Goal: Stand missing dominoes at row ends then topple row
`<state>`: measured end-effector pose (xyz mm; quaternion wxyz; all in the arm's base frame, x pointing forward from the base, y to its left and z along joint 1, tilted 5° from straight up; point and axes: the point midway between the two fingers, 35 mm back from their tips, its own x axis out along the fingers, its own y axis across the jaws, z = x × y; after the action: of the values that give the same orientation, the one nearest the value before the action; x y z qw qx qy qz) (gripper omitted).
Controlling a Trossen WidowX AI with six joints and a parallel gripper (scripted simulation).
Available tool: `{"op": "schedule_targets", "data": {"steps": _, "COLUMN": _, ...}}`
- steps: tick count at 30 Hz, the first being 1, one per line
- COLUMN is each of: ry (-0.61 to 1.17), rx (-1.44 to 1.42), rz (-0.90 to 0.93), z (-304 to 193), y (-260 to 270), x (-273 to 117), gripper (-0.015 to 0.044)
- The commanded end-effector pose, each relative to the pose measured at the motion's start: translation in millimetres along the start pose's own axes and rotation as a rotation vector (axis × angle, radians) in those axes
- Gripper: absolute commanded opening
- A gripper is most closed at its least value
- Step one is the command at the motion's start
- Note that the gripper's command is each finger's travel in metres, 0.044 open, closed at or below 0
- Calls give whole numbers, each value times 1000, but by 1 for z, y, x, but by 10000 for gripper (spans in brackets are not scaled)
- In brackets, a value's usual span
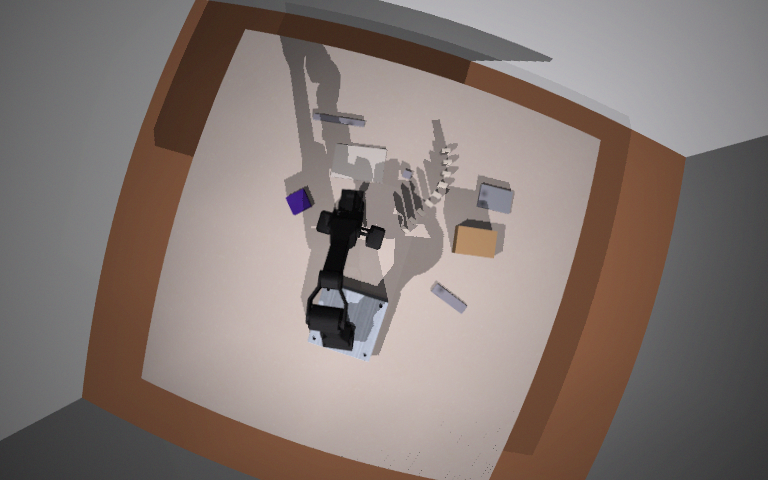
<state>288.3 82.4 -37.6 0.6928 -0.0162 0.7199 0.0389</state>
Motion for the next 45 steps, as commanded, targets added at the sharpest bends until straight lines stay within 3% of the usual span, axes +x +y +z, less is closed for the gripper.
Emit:
{"op": "schedule_targets", "data": {"steps": 1, "ry": 14, "rx": -1, "rz": 0, "z": -5, "y": -1, "x": 6, "gripper": 440}}
{"op": "schedule_targets", "data": {"steps": 5, "ry": 14, "rx": -1, "rz": 0, "z": -5, "y": -1, "x": 6, "gripper": 440}}
{"op": "schedule_targets", "data": {"steps": 21, "ry": 14, "rx": -1, "rz": 0, "z": -5, "y": -1, "x": 6, "gripper": 28}}
{"op": "schedule_targets", "data": {"steps": 29, "ry": 14, "rx": -1, "rz": 0, "z": -5, "y": -1, "x": -1, "gripper": 28}}
{"op": "schedule_targets", "data": {"steps": 40, "ry": 14, "rx": -1, "rz": -1, "z": -8, "y": -7, "x": -139, "gripper": 28}}
{"op": "schedule_targets", "data": {"steps": 45, "ry": 14, "rx": -1, "rz": -1, "z": -8, "y": -7, "x": -149, "gripper": 28}}
